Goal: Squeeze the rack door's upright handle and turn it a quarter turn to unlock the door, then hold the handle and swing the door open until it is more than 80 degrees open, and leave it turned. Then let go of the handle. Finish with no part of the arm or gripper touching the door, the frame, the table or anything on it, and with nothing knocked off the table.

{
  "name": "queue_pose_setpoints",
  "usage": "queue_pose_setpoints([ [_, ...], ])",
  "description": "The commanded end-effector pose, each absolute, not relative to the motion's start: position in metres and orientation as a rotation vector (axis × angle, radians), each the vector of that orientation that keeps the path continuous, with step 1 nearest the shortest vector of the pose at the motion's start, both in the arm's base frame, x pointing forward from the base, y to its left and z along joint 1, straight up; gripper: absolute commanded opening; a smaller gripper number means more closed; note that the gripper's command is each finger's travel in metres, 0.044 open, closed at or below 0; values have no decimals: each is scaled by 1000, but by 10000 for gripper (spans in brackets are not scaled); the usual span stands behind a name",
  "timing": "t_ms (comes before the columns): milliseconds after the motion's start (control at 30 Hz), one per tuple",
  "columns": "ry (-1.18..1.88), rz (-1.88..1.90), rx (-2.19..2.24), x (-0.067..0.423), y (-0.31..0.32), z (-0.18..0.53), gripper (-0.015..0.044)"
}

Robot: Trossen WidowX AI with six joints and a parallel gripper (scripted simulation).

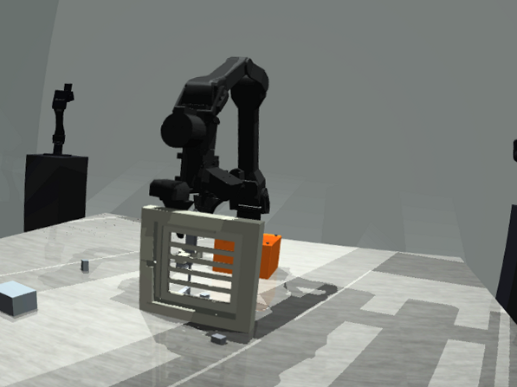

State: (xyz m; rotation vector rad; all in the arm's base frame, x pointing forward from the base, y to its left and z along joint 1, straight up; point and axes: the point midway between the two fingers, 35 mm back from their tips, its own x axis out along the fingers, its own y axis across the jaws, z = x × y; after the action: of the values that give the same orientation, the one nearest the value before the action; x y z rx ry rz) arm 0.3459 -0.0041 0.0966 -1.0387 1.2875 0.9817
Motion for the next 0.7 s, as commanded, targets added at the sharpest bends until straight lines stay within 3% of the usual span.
queue_pose_setpoints([
  [0, 1203, 1140, -1194, 345, -4, 95, 288],
  [433, 1071, 1334, -1396, 345, -4, 95, 288],
  [667, 1071, 1334, -1396, 345, -4, 95, 104],
])
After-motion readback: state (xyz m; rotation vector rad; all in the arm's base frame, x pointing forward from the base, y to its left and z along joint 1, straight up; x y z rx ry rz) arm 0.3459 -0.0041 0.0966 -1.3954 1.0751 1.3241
